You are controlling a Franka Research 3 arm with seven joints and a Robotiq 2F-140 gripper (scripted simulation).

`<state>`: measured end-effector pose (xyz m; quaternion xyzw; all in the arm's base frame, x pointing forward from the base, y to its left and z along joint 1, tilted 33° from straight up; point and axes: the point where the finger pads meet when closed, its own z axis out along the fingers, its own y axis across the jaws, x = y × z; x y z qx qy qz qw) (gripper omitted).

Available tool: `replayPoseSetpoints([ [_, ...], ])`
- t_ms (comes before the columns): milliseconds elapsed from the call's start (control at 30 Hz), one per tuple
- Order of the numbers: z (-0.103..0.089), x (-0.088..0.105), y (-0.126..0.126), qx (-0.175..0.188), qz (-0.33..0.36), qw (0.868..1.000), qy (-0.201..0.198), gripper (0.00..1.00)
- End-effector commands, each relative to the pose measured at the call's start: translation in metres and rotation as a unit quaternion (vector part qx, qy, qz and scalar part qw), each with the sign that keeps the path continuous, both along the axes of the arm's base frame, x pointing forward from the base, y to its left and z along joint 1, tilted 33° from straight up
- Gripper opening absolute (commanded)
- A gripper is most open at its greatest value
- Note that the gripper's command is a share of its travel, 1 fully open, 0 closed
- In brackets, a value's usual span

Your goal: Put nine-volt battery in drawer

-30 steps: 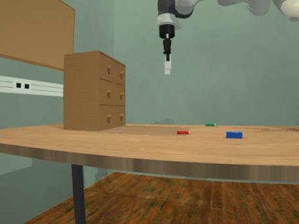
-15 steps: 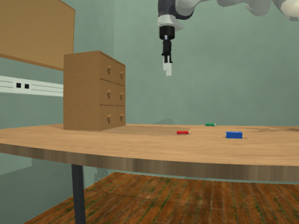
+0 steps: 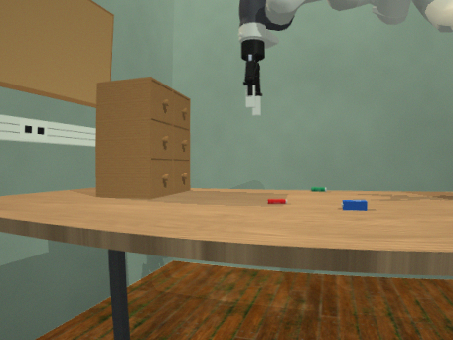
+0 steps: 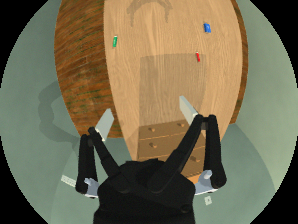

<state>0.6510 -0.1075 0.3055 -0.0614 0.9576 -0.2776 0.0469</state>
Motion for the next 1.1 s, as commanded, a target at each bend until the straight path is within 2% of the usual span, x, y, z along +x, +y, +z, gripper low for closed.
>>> replayPoseSetpoints([
  [0,-0.001,0.0,-0.001,0.0,-0.008,1.0,-0.005,1.0],
  [300,-0.006,0.004,0.002,0.005,-0.001,1.0,-0.007,1.0],
  [400,-0.021,0.016,0.011,0.024,0.025,0.999,-0.013,1.0],
  [467,-0.021,0.016,0.011,0.024,0.025,0.999,-0.013,1.0],
  [600,-0.059,0.049,0.036,0.075,0.092,0.992,-0.038,1.0],
  [967,-0.088,0.078,0.057,0.119,0.151,0.978,-0.076,1.0],
  [1067,-0.09,0.081,0.058,0.123,0.156,0.977,-0.08,1.0],
])
